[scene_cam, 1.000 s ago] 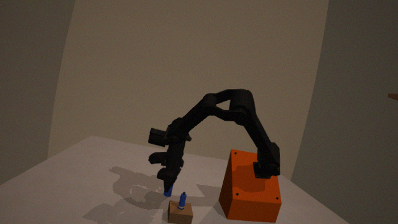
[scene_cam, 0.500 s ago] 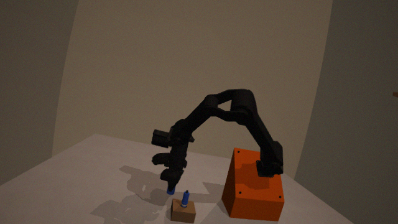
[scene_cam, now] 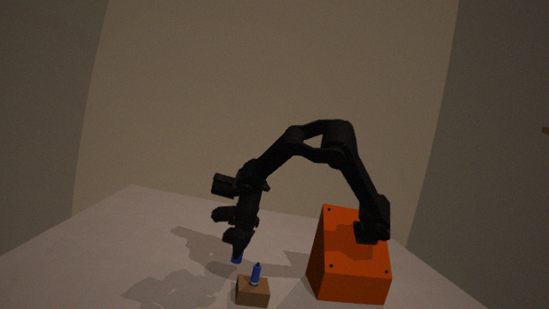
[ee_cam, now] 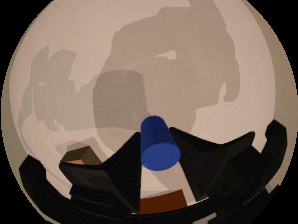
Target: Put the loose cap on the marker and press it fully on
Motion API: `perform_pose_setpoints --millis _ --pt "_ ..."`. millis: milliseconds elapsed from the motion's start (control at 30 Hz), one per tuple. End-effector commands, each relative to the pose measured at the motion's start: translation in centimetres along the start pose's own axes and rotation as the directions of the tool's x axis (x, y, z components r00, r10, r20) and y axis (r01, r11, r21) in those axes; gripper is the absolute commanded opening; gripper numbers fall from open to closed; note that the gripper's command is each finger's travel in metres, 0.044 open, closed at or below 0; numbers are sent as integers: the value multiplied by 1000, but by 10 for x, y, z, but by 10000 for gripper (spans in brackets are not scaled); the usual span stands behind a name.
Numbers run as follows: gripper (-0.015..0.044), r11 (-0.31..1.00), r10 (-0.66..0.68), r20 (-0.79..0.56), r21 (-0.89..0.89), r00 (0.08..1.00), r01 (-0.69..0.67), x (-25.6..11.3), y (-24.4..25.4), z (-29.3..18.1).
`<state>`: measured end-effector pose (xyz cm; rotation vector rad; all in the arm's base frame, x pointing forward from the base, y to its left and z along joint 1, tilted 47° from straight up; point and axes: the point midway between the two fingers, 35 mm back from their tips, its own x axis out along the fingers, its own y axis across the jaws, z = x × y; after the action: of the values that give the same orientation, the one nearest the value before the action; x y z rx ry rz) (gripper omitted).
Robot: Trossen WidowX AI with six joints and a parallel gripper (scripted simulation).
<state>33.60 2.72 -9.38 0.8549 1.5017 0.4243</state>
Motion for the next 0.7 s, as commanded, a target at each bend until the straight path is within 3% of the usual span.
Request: perform_pose_setpoints --millis 0,667 --pt "0 1000 -5 7 -7 1000 5 -10 0 3" --pt "0 1000 -3 -11 -3 1000 3 -50 9 -1"
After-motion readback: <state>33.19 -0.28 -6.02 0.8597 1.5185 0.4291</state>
